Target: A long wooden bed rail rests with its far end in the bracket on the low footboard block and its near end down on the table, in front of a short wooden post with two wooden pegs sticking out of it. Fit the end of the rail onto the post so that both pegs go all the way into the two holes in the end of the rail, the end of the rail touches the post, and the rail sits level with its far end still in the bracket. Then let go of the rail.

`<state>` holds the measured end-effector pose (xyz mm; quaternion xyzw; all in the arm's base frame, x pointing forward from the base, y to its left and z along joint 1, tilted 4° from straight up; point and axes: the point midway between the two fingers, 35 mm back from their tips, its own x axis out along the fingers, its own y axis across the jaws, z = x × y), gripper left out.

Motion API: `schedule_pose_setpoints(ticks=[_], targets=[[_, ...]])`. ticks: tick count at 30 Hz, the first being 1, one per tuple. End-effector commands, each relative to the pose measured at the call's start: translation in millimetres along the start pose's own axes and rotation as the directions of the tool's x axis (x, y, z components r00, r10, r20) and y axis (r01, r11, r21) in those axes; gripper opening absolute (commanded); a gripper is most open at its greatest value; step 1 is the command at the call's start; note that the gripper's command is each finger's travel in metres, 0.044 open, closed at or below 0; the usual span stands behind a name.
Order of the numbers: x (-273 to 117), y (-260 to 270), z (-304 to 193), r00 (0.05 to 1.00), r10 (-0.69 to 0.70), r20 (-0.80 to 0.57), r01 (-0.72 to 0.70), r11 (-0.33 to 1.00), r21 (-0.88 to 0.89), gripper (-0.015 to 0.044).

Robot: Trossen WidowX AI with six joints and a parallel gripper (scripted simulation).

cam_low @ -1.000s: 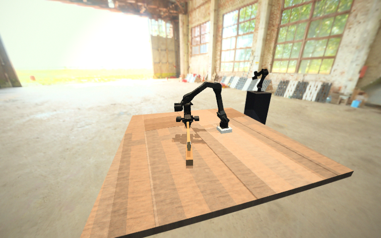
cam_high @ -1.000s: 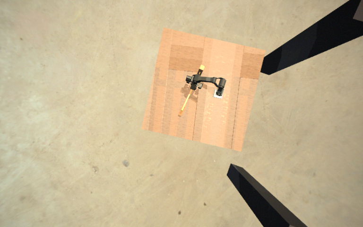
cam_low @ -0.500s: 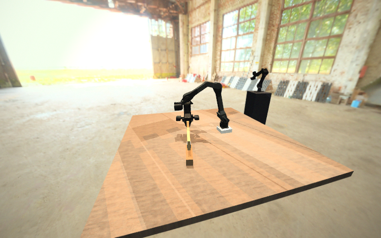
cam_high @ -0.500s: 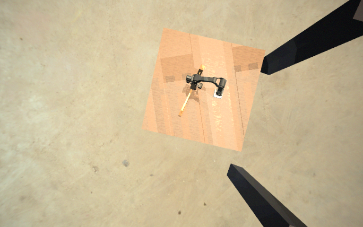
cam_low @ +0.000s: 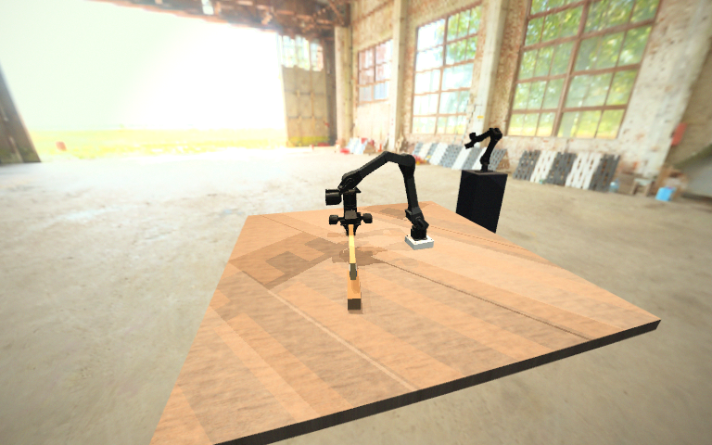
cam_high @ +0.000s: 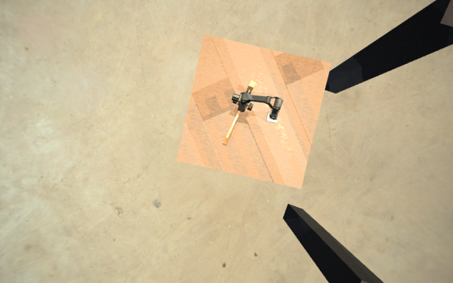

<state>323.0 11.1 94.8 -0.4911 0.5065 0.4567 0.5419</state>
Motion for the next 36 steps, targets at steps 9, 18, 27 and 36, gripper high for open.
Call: schedule_pose_setpoints(ticks=[9, 18, 27, 36], targets=[[-3.9, -3.7, 1.7, 1.0, -0.023, 0.011, 0.023, 1.0, -0.002, 0.0], [-0.1, -2.3, 1.7, 1.0, -0.023, 0.011, 0.023, 1.0, -0.002, 0.0], [-1.1, -1.2, 1.7, 1.0, -0.023, 0.011, 0.023, 1.0, -0.002, 0.0], [-0.3, -0.6, 1.7, 1.0, -0.023, 0.011, 0.023, 1.0, -0.002, 0.0]])
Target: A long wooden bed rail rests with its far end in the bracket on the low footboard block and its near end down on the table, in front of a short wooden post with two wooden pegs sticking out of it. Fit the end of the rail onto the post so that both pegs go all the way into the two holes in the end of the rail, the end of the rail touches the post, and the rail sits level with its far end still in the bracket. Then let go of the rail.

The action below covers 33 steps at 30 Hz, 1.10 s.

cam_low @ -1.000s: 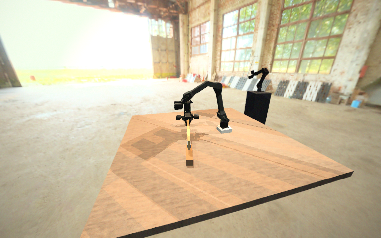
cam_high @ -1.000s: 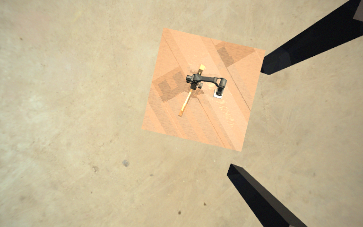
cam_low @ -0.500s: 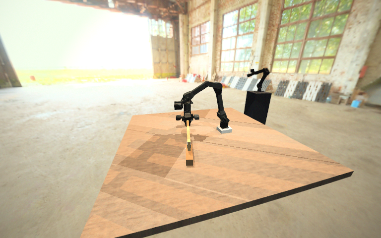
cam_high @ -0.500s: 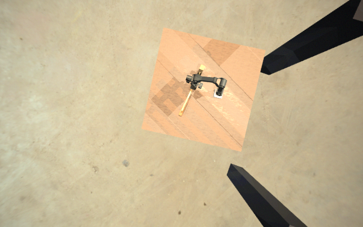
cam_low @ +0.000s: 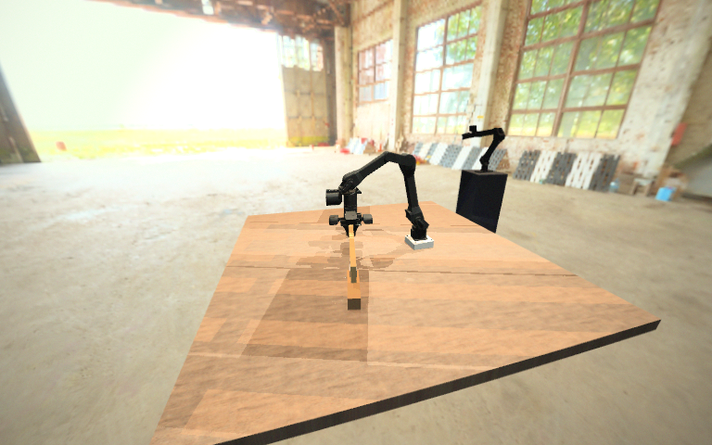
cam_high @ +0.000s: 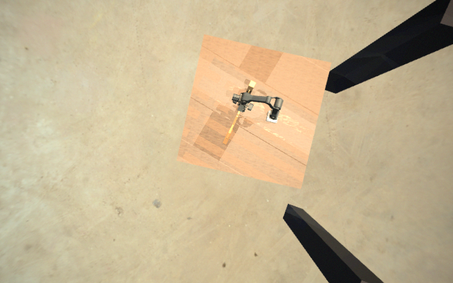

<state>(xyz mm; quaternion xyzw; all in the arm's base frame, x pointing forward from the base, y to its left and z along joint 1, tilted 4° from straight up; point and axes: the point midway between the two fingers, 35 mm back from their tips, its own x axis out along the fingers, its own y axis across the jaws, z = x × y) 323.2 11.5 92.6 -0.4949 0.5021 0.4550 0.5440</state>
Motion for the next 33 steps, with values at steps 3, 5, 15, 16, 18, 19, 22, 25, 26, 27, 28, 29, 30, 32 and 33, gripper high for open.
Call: schedule_pose_setpoints(ticks=[3, 5, 15, 16, 18, 19, 22, 25, 26, 27, 28, 29, 30, 32, 33], targets=[[-2.3, -0.5, 1.3, 1.0, -0.011, 0.009, 0.011, 1.0, 0.003, 0.0], [-2.1, -0.4, 1.3, 1.0, -0.011, 0.009, 0.011, 1.0, 0.003, 0.0], [-1.3, -0.1, 1.3, 1.0, -0.011, 0.009, 0.011, 1.0, 0.003, 0.0], [-1.3, -0.1, 1.3, 1.0, -0.011, 0.009, 0.011, 1.0, 0.003, 0.0], [-1.2, -0.1, 1.3, 1.0, -0.011, 0.009, 0.011, 1.0, 0.003, 0.0], [-1.0, 0.0, 1.3, 1.0, -0.011, 0.009, 0.011, 1.0, 0.003, 0.0], [-0.9, 0.0, 1.3, 1.0, -0.011, 0.009, 0.011, 1.0, 0.003, 0.0], [-0.6, 0.0, 1.2, 1.0, -0.011, 0.009, 0.011, 1.0, 0.003, 0.0], [-0.6, 0.1, 1.0, 1.0, -0.011, 0.009, 0.011, 1.0, 0.003, 0.0], [-0.5, 0.1, 0.9, 1.0, -0.011, 0.009, 0.011, 1.0, 0.003, 0.0], [-0.4, 0.1, 0.6, 1.0, -0.011, 0.009, 0.011, 1.0, 0.003, 0.0], [-0.3, 0.2, 0.4, 1.0, -0.011, 0.009, 0.011, 1.0, 0.003, 0.0], [-0.2, 0.2, 0.1, 1.0, -0.011, 0.009, 0.011, 1.0, 0.003, 0.0], [0.0, 0.3, -0.5, 1.0, -0.011, 0.009, 0.011, 1.0, 0.003, 0.0], [0.1, 0.3, -0.8, 1.0, -0.011, 0.009, 0.011, 1.0, 0.003, 0.0]])
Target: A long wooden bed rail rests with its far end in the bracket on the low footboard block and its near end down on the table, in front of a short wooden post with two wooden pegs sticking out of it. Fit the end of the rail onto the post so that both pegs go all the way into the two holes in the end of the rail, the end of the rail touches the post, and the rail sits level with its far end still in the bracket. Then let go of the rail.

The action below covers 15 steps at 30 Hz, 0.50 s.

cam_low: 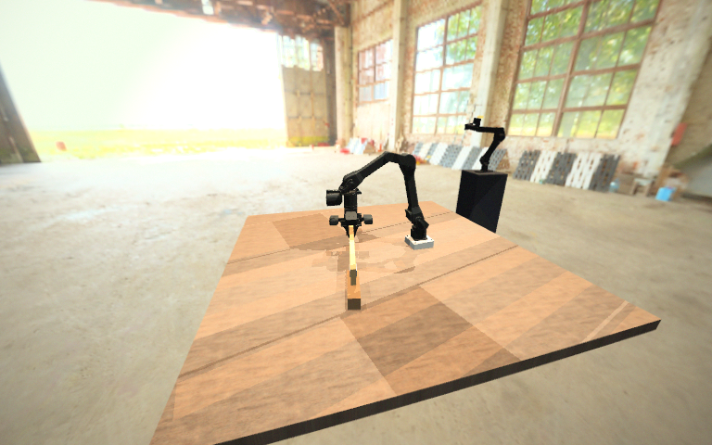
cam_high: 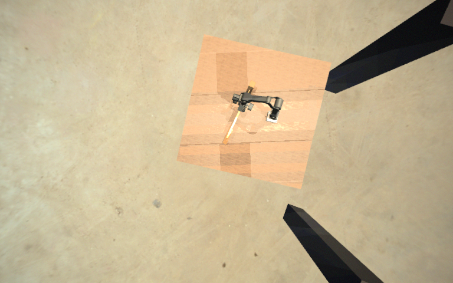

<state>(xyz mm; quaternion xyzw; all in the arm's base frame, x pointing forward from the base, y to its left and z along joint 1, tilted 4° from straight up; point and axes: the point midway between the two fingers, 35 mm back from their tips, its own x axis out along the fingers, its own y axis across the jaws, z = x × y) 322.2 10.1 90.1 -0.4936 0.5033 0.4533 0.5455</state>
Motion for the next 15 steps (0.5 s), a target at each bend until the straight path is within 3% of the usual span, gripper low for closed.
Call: schedule_pose_setpoints(ticks=[1, 15], targets=[[-2.2, -0.6, 0.3, 1.0, -0.01, 0.009, 0.01, 1.0, -0.003, 0.0], [-1.6, -0.5, -4.2, 1.0, -0.01, 0.009, 0.01, 1.0, -0.003, 0.0]])
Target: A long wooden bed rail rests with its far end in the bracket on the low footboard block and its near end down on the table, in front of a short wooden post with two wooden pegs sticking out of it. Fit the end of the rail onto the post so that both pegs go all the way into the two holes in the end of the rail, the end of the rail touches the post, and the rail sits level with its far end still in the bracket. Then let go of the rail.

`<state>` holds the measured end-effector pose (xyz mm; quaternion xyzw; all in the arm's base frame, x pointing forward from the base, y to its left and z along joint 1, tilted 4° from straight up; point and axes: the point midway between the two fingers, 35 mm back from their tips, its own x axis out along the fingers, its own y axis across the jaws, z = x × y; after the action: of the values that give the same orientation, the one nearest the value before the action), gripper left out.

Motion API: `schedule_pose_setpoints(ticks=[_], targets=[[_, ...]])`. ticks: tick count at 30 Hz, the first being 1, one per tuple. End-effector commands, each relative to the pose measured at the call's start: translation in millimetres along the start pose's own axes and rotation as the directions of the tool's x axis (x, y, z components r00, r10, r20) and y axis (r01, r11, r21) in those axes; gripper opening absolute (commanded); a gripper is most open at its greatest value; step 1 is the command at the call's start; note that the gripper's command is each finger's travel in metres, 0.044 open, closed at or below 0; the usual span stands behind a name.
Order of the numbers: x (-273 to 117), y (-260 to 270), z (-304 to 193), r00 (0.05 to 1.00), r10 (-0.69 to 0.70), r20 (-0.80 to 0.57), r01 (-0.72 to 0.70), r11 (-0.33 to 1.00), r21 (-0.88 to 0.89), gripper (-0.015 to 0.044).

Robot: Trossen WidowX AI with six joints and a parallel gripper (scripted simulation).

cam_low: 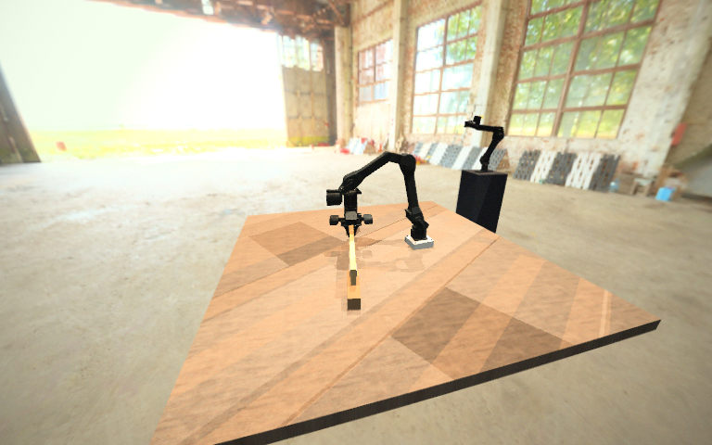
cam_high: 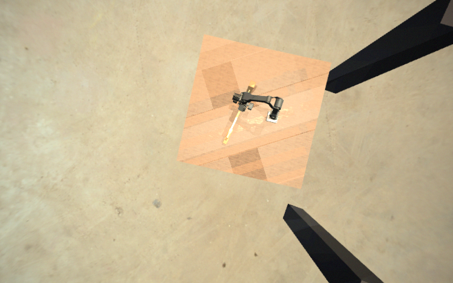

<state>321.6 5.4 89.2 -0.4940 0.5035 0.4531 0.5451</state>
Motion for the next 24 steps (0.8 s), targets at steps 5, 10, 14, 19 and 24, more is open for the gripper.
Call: schedule_pose_setpoints(ticks=[5, 10, 14, 19, 24], targets=[[-2.3, -0.8, -1.0, 1.0, -0.01, 0.01, 0.01, 1.0, -0.003, 0.0], [-2.0, -0.8, -2.6, 1.0, -0.01, 0.01, 0.01, 1.0, -0.003, 0.0], [-1.7, -0.9, -3.8, 1.0, -0.01, 0.009, 0.01, 1.0, -0.003, 0.0], [-1.2, -1.0, -5.4, 1.0, -0.01, 0.009, 0.01, 1.0, -0.003, 0.0], [-0.6, -1.0, -6.9, 1.0, -0.01, 0.009, 0.01, 1.0, -0.003, 0.0]])
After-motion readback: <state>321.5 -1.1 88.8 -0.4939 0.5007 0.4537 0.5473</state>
